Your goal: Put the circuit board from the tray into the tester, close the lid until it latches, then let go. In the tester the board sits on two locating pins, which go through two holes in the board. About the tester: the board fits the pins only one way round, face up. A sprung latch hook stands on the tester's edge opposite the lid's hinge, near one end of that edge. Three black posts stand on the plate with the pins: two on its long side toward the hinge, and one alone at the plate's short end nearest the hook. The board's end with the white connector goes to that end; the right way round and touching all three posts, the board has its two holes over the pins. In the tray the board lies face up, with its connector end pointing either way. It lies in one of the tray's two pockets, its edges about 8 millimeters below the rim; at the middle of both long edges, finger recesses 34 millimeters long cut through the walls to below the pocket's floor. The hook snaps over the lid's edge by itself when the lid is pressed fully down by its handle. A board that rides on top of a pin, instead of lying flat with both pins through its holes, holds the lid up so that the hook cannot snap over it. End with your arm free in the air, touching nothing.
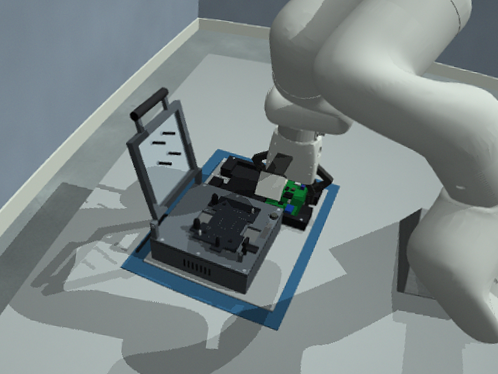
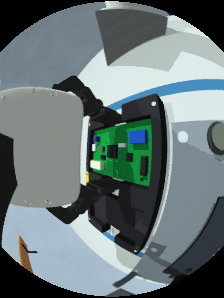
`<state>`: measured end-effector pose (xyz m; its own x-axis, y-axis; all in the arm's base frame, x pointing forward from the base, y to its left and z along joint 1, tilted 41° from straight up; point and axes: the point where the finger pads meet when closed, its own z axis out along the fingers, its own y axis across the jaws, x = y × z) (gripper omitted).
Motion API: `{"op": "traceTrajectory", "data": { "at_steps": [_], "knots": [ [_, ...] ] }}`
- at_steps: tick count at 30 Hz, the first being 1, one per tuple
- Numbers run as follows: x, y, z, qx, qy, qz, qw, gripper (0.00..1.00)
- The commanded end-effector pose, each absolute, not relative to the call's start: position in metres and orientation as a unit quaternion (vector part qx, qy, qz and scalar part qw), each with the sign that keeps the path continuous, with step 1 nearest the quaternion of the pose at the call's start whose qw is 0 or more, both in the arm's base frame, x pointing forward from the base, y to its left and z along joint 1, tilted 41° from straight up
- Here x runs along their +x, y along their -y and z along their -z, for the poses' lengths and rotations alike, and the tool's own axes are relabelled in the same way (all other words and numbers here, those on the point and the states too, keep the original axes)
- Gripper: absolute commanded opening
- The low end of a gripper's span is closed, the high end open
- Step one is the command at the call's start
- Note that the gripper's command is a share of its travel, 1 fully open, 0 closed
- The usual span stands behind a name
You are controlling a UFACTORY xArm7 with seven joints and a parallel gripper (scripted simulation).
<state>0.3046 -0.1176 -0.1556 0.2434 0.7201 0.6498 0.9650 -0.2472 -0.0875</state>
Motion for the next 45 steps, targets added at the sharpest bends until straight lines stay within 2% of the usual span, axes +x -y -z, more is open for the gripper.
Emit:
{"op": "traceTrajectory", "data": {
  "at_steps": [1,13,14,27,28,45],
  "knots": [
    [0.3052,0.1199,0.1552,-0.75,0.562,0.249,0.243,0.89],
    [0.3052,0.1199,0.1552,-0.75,0.562,0.249,0.243,0.89],
    [0.3052,0.1199,0.1552,-0.75,0.562,0.249,0.243,0.85],
    [0.3052,0.1199,0.1552,-0.75,0.562,0.249,0.243,0.85],
    [0.3052,0.1199,0.1552,-0.75,0.562,0.249,0.243,0.81],
    [0.3052,0.1199,0.1552,-0.75,0.562,0.249,0.243,0.79]
  ]
}}
